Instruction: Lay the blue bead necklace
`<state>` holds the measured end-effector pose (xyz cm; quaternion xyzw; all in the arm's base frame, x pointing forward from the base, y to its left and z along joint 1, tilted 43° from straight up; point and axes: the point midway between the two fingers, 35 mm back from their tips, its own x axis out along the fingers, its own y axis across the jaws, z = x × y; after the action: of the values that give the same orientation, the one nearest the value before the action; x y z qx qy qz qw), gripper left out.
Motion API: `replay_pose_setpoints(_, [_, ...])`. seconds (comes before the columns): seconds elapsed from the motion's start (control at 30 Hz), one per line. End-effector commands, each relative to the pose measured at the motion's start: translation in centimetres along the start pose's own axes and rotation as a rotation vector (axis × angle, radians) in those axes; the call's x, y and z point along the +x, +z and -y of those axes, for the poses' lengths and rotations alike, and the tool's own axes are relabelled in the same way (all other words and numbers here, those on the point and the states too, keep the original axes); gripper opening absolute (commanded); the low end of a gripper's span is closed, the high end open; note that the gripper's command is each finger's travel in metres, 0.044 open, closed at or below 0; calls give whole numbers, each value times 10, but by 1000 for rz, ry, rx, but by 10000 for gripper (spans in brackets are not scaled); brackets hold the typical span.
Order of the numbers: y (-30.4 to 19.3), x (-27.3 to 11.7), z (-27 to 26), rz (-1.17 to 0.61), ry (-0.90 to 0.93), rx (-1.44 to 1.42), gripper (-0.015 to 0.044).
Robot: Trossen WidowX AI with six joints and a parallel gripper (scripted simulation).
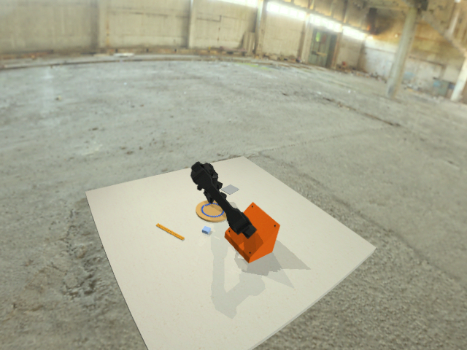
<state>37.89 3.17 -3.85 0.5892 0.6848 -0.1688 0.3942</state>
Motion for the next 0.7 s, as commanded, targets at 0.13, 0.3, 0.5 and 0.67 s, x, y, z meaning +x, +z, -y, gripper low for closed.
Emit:
replay_pose_setpoints(0.13, [0,0,0,0,0,0,0])
replay_pose_setpoints(0.3, [0,0,0,0,0,0,0])
replay_pose_setpoints(0.5, [0,0,0,0,0,0,0])
replay_pose_setpoints(0.67, [-1,-6,1,-6,-3,5,0])
